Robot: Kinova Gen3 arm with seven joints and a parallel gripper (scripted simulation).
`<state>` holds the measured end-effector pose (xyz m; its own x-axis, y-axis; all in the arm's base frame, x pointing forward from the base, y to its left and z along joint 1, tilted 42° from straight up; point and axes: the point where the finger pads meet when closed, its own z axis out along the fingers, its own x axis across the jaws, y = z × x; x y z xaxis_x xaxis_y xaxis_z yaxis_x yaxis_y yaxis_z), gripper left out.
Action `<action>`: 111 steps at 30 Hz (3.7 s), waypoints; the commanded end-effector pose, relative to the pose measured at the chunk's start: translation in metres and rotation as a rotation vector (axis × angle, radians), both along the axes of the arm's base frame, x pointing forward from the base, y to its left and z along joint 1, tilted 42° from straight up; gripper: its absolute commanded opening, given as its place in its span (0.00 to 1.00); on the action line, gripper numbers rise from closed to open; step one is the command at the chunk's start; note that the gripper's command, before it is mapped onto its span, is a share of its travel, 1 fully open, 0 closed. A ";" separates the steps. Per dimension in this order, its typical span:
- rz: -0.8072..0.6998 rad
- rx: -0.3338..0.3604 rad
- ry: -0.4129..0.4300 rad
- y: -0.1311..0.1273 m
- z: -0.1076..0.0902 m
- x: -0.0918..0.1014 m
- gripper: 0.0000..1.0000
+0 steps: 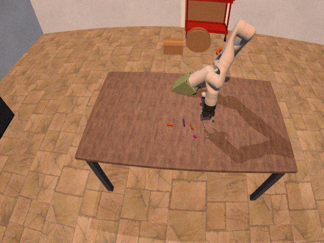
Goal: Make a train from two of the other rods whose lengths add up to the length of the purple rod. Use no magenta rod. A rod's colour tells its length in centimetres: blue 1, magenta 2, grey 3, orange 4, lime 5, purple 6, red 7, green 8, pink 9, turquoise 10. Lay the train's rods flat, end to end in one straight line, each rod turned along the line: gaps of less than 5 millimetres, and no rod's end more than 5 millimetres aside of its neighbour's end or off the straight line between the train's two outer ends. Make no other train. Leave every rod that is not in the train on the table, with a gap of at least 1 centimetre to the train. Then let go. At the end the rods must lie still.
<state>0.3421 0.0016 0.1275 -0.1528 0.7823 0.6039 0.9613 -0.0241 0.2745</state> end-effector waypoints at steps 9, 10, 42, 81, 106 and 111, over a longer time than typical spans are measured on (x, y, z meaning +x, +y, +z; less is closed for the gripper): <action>0.012 -0.004 -0.010 0.000 0.000 0.001 1.00; 0.021 -0.007 -0.016 0.000 0.000 0.001 1.00; 1.070 -0.319 -0.876 0.012 0.009 0.085 1.00; 1.187 -0.367 -0.990 0.014 0.015 0.100 0.54; 1.189 -0.366 -0.989 0.018 0.011 0.102 0.54; 1.189 -0.366 -0.989 0.020 0.008 0.102 0.54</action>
<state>0.4445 0.0200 0.1362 -0.9579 0.0124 -0.2869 -0.1687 0.7843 0.5970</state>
